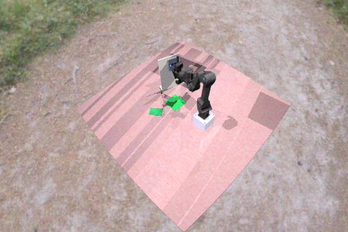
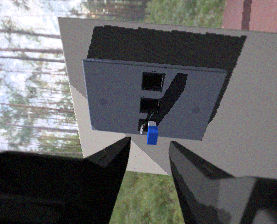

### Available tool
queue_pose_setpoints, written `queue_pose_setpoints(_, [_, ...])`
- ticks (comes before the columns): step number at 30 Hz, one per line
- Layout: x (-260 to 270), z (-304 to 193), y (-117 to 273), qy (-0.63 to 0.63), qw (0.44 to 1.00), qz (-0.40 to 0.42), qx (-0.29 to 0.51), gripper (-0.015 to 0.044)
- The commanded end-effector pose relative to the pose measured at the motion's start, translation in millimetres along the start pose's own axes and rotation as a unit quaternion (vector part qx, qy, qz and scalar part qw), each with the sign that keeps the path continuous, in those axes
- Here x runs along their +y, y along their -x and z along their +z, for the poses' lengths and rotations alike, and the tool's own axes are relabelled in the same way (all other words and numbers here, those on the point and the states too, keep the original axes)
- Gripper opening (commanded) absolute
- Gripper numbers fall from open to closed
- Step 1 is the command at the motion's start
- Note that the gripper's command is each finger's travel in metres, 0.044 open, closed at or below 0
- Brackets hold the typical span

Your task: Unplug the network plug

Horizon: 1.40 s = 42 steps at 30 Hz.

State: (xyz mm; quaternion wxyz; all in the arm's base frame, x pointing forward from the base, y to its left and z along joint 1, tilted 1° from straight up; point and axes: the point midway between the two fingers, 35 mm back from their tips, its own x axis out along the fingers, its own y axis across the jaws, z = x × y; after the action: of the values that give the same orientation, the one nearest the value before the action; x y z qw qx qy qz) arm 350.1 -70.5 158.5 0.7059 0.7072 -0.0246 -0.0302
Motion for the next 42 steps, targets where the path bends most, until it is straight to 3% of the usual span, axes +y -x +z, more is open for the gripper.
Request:
queue_pose_setpoints(1, [1, 1, -6, -0.001, 1.0, 0.002, 0.002, 0.0156])
queue_pose_setpoints(15, [-2, 5, -20, -0.001, 1.0, 0.002, 0.002, 0.0156])
queue_pose_setpoints(38, [-2, 5, -20, -0.001, 1.0, 0.002, 0.002, 0.0003])
queue_pose_setpoints(42, [-2, 5, -20, -0.001, 1.0, 0.002, 0.002, 0.0])
